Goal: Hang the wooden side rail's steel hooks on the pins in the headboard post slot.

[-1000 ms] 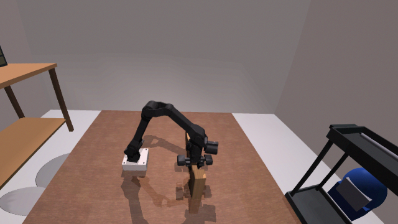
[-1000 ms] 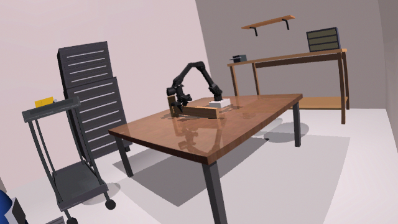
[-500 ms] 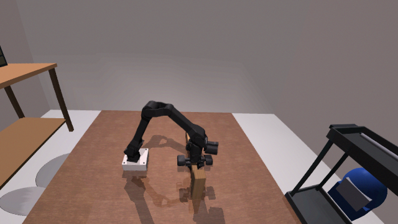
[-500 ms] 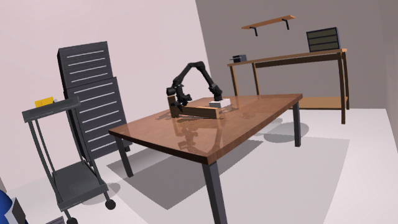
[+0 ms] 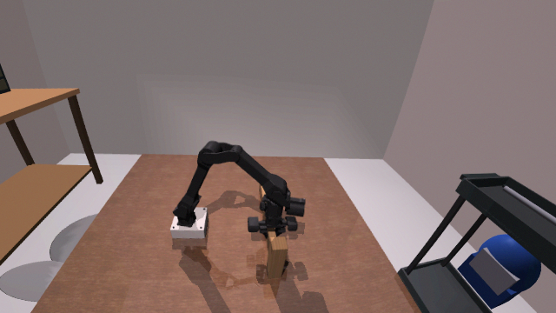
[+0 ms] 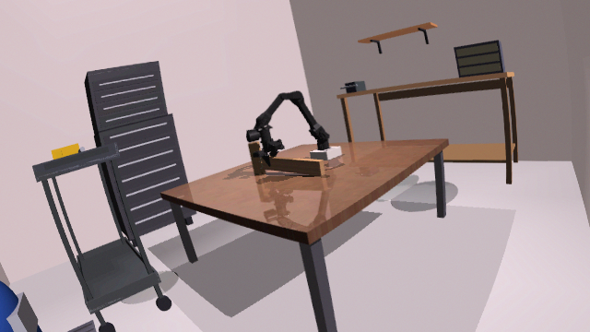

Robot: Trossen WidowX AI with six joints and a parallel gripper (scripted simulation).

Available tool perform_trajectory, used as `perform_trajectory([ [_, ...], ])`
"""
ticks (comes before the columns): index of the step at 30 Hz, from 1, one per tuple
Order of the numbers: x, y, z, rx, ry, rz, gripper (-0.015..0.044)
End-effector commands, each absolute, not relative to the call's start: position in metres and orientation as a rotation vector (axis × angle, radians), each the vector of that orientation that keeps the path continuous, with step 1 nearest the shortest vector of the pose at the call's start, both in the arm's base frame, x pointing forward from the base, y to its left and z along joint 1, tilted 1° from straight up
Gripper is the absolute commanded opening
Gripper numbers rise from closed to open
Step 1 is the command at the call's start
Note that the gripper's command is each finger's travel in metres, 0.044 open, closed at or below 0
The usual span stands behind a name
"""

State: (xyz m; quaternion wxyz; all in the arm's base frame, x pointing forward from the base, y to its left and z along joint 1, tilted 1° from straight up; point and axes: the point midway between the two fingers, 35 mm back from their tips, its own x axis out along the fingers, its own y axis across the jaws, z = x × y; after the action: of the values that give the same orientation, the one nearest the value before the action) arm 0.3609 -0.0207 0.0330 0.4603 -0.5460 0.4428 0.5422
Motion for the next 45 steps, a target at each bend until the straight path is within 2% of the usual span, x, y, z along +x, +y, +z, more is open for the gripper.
perform_trajectory([
  [1, 0.3623, -0.0223, 0.0343, -1.35, 1.088, 1.329, 0.0],
  [45, 0.364, -0.0264, 0.0352, -1.35, 1.088, 1.329, 0.0],
])
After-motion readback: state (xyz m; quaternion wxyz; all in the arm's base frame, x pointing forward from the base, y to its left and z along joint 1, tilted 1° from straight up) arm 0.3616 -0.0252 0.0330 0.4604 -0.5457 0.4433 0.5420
